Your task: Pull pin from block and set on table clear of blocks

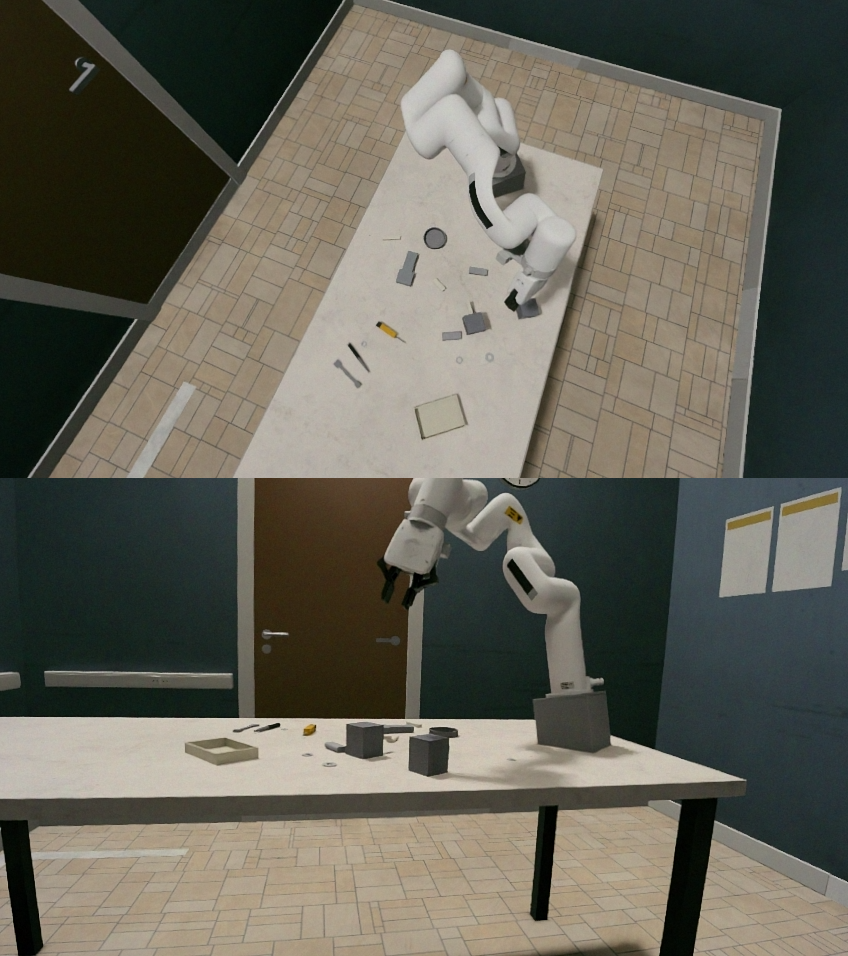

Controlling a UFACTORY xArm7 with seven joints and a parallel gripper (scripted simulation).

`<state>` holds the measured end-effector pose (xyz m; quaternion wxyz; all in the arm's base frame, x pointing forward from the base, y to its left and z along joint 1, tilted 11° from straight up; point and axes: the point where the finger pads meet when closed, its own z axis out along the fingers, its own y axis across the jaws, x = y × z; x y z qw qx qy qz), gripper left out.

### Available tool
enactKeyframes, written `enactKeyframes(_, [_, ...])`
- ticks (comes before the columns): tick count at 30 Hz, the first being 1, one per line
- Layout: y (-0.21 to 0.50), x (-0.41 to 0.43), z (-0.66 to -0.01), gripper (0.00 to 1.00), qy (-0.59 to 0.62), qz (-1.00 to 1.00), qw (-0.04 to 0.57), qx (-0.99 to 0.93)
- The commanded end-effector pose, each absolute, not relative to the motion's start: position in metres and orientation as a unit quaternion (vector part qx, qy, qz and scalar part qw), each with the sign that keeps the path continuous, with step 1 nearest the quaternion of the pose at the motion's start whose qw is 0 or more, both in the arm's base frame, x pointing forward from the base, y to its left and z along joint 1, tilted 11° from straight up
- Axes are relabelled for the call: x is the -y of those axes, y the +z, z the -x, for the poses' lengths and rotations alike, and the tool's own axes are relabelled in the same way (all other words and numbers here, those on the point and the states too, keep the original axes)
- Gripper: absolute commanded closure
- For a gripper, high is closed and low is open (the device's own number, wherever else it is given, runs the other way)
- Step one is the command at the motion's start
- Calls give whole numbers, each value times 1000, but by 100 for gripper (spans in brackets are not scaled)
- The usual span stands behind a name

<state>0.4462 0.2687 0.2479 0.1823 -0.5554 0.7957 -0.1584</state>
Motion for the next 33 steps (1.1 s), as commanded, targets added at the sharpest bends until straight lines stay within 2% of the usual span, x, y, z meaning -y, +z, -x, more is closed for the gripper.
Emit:
enactKeyframes(1, [248, -269, -445, 55, -160, 556, 180, -796])
enactKeyframes(33, [232, -259, -439, 55, -169, 547, 149, -806])
